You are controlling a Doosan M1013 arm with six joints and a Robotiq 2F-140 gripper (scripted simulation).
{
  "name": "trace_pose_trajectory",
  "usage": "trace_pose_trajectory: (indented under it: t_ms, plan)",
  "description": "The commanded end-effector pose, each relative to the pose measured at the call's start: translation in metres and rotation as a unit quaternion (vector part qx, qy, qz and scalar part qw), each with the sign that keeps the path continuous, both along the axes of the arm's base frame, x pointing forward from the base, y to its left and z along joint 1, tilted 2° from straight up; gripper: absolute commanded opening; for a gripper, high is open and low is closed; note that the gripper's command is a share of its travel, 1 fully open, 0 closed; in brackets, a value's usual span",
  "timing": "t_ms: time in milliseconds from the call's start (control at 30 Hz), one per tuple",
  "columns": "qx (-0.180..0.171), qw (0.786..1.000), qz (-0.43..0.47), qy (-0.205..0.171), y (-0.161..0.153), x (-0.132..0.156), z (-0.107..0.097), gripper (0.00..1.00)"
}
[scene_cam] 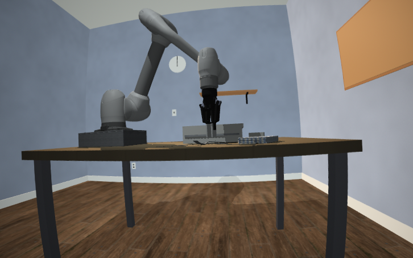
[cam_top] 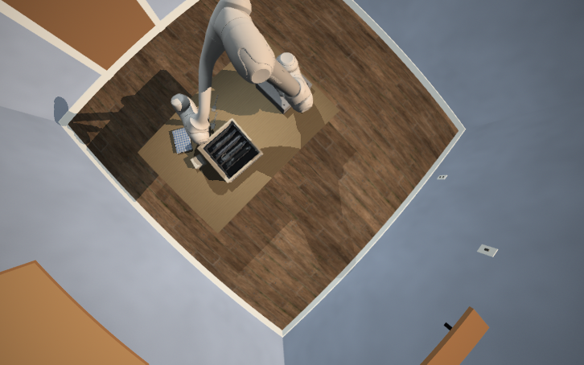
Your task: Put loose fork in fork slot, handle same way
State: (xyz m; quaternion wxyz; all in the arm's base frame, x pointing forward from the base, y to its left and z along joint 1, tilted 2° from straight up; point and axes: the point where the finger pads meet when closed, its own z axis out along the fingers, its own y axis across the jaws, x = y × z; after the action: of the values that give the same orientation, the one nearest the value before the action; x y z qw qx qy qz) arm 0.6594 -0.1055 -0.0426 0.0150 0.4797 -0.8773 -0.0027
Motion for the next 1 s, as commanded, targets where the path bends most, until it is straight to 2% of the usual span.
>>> trace_pose_trajectory:
  t_ms: [0,633,967]
  plan:
    - [0.0,1.0,0.0,0.0,0.0,0.0,0.0,0.18]
    - [0.0,1.0,0.0,0.0,0.0,0.0,-0.006,0.18]
    - [0.0,1.0,0.0,0.0,0.0,-0.001,-0.018,0.18]
